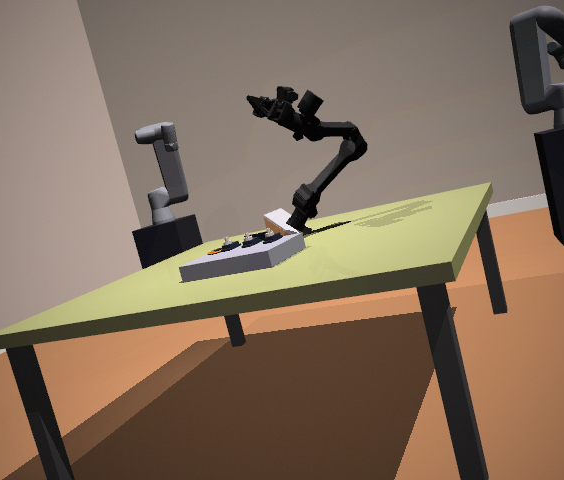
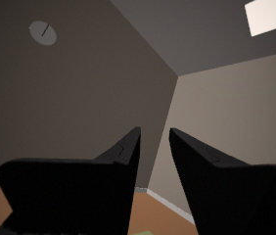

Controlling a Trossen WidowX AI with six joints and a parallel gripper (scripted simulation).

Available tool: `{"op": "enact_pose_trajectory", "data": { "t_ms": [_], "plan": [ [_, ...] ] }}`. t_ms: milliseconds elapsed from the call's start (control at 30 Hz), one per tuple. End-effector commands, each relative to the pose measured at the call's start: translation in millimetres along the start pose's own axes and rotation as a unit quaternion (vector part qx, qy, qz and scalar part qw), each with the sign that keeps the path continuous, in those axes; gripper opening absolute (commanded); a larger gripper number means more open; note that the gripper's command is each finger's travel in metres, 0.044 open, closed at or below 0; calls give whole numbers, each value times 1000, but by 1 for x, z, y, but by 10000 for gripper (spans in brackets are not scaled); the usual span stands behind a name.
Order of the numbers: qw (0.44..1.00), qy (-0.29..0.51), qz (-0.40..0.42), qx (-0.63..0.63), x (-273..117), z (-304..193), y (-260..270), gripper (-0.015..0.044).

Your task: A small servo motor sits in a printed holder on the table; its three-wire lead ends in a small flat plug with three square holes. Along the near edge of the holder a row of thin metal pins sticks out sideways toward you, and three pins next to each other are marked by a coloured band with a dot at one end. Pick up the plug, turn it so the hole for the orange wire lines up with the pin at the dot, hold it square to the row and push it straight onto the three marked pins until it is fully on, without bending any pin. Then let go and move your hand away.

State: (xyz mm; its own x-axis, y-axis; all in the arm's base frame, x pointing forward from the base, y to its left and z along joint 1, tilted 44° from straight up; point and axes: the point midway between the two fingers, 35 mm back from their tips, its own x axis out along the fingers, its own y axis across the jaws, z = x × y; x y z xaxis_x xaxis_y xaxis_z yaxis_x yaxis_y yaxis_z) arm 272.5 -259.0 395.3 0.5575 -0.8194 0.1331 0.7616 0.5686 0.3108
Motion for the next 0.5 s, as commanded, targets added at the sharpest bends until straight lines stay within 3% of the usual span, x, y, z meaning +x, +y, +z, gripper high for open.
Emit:
{"op": "enact_pose_trajectory", "data": {
  "t_ms": [0, 467],
  "plan": [
    [998, 20, 57, -14, -18, -14, 27, 115],
    [954, 81, 280, -63, -107, -63, 116, 115]
  ]
}}
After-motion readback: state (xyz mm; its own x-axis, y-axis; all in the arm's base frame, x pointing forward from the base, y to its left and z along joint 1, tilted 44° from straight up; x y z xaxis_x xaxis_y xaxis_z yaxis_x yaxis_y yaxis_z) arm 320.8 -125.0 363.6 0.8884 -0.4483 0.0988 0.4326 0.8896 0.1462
